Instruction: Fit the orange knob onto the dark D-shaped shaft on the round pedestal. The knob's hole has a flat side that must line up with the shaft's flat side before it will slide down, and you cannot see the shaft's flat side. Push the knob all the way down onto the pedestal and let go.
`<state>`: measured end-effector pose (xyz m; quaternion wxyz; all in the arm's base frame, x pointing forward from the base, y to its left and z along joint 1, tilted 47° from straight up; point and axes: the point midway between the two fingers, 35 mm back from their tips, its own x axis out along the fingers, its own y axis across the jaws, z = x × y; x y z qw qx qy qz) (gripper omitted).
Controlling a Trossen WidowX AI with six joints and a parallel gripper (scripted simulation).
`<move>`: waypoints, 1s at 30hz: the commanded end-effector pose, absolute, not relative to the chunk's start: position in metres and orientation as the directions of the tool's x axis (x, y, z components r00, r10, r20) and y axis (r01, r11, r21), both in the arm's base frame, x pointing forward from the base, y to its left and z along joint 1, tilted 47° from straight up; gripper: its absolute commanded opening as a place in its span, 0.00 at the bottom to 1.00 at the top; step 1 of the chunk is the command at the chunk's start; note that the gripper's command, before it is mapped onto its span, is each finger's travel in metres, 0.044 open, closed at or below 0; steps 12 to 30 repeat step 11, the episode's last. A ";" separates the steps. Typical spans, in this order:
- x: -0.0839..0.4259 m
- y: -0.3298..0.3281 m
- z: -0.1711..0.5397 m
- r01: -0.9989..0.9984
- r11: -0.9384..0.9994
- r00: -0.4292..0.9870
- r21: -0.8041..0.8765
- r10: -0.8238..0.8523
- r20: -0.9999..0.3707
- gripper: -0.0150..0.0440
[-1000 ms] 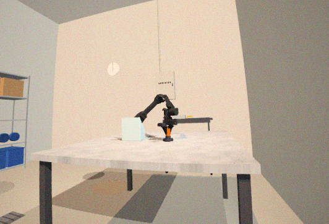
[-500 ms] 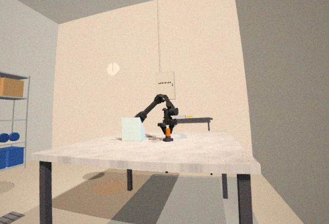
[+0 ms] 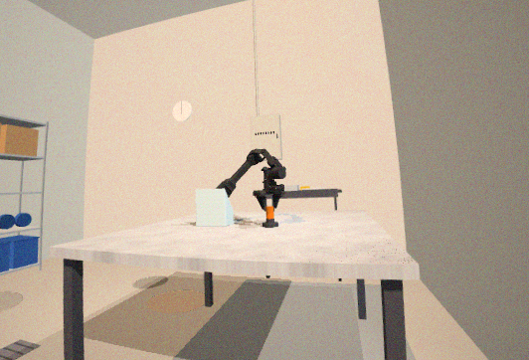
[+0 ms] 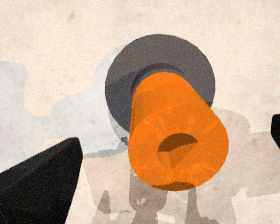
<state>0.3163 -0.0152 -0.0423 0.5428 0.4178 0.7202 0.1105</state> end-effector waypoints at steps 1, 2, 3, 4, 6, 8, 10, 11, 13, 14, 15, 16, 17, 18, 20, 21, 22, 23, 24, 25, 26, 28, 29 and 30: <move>0.319 -0.057 -0.001 0.476 0.628 -0.042 0.616 0.716 -0.697 1.00; 0.319 -0.057 -0.001 0.476 0.628 -0.042 0.616 0.716 -0.697 1.00; 0.319 -0.057 -0.001 0.476 0.628 -0.042 0.616 0.716 -0.697 1.00; 0.320 -0.058 -0.002 0.476 0.628 -0.042 0.616 0.716 -0.697 1.00; 0.321 -0.059 -0.003 0.476 0.628 -0.042 0.616 0.716 -0.697 1.00; 0.321 -0.059 -0.003 0.476 0.628 -0.042 0.616 0.716 -0.697 1.00; 0.321 -0.059 -0.003 0.476 0.628 -0.042 0.616 0.716 -0.697 1.00; 0.321 -0.059 -0.003 0.476 0.628 -0.042 0.616 0.716 -0.697 1.00; 0.321 -0.059 -0.003 0.476 0.628 -0.042 0.616 0.716 -0.697 1.00; 0.321 -0.059 -0.003 0.476 0.628 -0.042 0.616 0.716 -0.697 1.00; 0.321 -0.059 -0.003 0.476 0.628 -0.042 0.616 0.716 -0.697 1.00; 0.321 -0.059 -0.003 0.476 0.628 -0.042 0.616 0.716 -0.697 1.00; 0.321 -0.059 -0.003 0.476 0.628 -0.042 0.616 0.716 -0.697 1.00; 0.321 -0.059 -0.003 0.476 0.628 -0.042 0.616 0.716 -0.697 1.00; 0.321 -0.059 -0.003 0.476 0.628 -0.042 0.616 0.716 -0.697 1.00; 0.321 -0.059 -0.003 0.476 0.628 -0.042 0.616 0.716 -0.697 1.00; 0.321 -0.059 -0.003 0.476 0.628 -0.042 0.616 0.716 -0.697 1.00; 0.321 -0.059 -0.003 0.476 0.628 -0.042 0.616 0.716 -0.697 1.00; 0.321 -0.059 -0.003 0.476 0.628 -0.042 0.616 0.716 -0.697 1.00; 0.321 -0.059 -0.003 0.476 0.628 -0.042 0.616 0.716 -0.697 1.00; 0.321 -0.059 -0.003 0.476 0.628 -0.042 0.616 0.716 -0.697 1.00; 0.321 -0.059 -0.003 0.476 0.628 -0.042 0.616 0.716 -0.697 1.00; 0.321 -0.059 -0.003 0.476 0.628 -0.042 0.616 0.716 -0.697 1.00; 0.321 -0.059 -0.003 0.476 0.628 -0.042 0.616 0.716 -0.697 1.00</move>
